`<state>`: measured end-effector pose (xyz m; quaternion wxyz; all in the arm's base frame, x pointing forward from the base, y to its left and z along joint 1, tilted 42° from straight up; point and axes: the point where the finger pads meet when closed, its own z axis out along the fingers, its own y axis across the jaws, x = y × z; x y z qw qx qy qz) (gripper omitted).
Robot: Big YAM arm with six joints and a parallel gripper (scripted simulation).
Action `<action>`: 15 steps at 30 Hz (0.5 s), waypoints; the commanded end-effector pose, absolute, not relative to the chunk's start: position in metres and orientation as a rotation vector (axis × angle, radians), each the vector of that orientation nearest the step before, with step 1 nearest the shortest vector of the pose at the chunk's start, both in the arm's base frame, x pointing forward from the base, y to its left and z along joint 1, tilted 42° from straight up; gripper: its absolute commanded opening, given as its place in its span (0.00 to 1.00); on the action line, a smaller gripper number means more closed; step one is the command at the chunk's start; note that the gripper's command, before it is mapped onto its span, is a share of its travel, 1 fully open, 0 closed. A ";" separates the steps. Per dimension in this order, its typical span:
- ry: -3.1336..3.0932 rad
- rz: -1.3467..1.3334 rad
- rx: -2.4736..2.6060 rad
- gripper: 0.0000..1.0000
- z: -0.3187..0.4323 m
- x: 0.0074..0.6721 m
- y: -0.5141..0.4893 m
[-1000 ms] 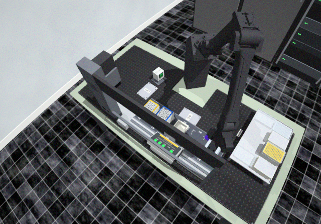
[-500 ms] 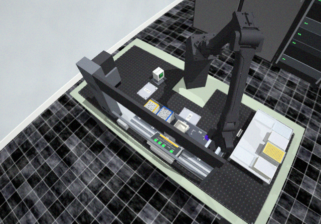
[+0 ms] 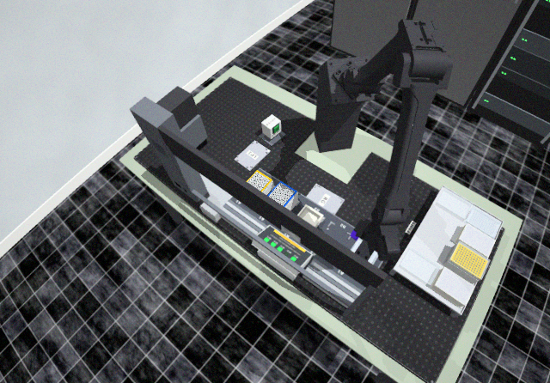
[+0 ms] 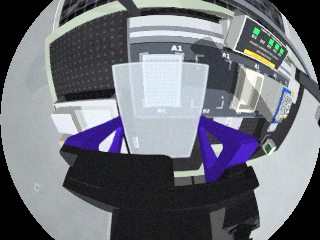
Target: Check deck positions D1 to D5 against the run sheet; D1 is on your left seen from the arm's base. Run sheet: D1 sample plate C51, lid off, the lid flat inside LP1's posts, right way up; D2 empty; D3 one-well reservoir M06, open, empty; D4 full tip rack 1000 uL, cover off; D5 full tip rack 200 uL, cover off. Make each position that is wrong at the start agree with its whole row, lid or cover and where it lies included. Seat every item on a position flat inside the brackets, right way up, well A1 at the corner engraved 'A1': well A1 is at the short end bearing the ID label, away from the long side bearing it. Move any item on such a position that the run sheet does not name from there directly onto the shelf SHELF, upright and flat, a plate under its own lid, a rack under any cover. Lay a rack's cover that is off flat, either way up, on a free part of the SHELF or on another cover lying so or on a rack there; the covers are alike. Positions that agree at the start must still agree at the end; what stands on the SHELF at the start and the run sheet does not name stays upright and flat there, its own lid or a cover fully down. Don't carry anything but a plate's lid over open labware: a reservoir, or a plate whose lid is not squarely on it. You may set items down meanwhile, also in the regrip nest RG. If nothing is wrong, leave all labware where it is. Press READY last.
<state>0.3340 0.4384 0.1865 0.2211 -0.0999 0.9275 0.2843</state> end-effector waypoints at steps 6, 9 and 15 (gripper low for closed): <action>2.559 0.781 -0.278 0.00 0.188 0.337 0.433; 2.559 0.781 -0.278 0.00 0.188 0.337 0.433; 2.526 0.823 -0.273 0.00 0.199 0.321 0.440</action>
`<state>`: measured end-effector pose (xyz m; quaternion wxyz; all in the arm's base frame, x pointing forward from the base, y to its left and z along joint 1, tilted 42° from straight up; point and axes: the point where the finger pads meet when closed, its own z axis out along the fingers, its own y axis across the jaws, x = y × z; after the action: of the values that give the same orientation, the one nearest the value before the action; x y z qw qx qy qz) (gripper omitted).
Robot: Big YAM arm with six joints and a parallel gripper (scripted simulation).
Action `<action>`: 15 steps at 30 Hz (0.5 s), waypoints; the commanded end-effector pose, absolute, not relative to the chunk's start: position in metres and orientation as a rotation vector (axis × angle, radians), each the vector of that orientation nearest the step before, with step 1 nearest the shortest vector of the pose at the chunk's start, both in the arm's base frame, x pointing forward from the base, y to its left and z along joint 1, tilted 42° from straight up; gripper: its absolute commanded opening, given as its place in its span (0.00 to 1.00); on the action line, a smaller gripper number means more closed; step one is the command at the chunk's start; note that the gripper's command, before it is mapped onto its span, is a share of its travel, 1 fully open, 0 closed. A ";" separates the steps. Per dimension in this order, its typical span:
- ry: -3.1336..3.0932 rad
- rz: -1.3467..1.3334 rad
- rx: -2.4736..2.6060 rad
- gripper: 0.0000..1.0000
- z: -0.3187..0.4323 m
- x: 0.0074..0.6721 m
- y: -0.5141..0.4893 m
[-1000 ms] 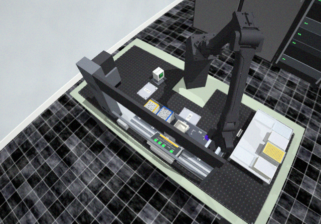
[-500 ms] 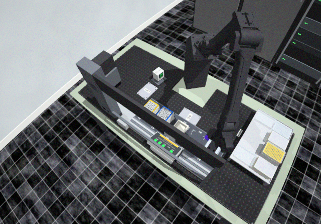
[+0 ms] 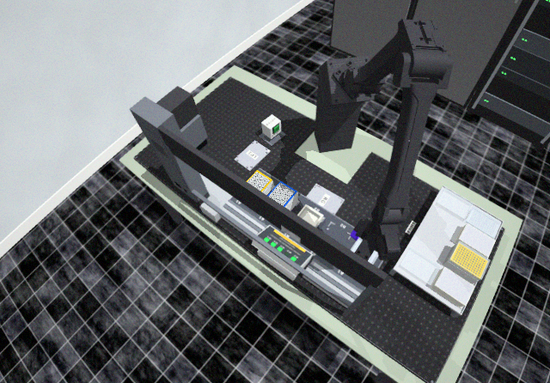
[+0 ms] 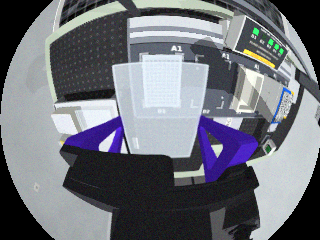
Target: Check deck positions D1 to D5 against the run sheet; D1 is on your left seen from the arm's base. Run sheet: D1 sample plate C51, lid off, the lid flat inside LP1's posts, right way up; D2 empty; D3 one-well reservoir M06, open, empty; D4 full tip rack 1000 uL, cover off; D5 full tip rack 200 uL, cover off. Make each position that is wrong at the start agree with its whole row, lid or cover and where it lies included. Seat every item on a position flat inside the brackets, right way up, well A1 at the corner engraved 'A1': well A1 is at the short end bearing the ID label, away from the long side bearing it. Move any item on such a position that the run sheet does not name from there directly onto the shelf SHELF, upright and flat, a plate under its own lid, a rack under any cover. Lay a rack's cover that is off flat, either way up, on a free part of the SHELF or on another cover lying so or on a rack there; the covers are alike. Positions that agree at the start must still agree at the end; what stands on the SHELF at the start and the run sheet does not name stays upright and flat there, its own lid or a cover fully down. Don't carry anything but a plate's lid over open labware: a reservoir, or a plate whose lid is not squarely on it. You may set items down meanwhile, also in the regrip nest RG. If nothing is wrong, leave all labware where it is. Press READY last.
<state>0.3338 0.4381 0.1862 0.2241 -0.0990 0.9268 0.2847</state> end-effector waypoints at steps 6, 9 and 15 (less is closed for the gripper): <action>2.528 0.824 -0.272 0.00 0.184 0.295 0.438; 2.542 0.813 -0.273 0.00 0.175 0.291 0.439; 2.531 0.826 -0.271 0.00 0.167 0.264 0.437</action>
<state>0.2769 0.4346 0.1557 0.2251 -0.1057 0.9268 0.2815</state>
